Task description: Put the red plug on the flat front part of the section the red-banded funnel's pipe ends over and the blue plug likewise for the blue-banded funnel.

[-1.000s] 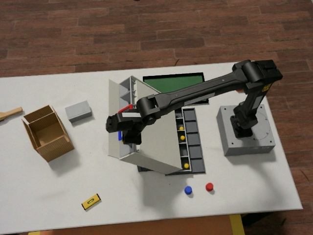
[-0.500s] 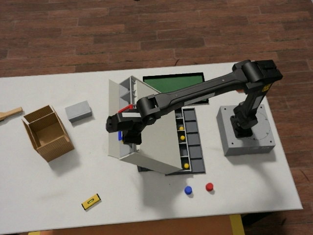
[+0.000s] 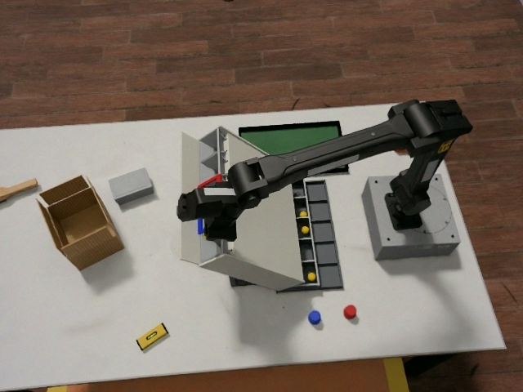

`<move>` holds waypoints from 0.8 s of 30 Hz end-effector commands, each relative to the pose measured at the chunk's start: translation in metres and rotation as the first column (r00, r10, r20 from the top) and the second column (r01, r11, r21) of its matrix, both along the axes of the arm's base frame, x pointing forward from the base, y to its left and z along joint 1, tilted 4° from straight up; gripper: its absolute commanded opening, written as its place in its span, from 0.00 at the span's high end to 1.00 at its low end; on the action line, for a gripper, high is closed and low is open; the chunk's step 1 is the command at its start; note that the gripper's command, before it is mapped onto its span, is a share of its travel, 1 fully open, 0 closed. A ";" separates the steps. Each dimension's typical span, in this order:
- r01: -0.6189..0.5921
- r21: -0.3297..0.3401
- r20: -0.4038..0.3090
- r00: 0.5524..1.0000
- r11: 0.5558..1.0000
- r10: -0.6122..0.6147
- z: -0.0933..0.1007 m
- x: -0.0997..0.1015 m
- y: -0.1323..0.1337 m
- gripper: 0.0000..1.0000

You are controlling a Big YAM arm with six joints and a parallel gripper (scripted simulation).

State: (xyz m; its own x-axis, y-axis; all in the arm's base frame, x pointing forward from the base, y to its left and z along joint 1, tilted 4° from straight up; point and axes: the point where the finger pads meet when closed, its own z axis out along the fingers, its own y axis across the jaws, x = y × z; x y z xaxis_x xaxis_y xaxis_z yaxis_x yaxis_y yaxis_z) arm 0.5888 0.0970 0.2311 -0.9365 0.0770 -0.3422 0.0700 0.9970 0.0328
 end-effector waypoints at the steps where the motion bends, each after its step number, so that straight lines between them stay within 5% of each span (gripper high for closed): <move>1: 0.004 0.008 0.042 0.999 1.000 -0.004 0.024 0.008 -0.001 1.00; 6: 0.004 0.009 0.042 0.999 1.000 -0.004 0.025 0.008 -0.001 1.00; 7: 0.000 0.001 0.011 1.000 1.000 0.000 0.006 0.001 0.000 0.41; 24: 0.000 0.001 0.010 1.000 1.000 0.000 0.006 0.001 0.000 0.41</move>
State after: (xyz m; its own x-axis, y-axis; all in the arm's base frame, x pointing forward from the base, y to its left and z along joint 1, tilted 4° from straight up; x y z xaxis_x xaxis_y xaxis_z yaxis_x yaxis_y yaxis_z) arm 0.5876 0.0967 0.2307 -0.9383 0.0757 -0.3376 0.0692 0.9971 0.0312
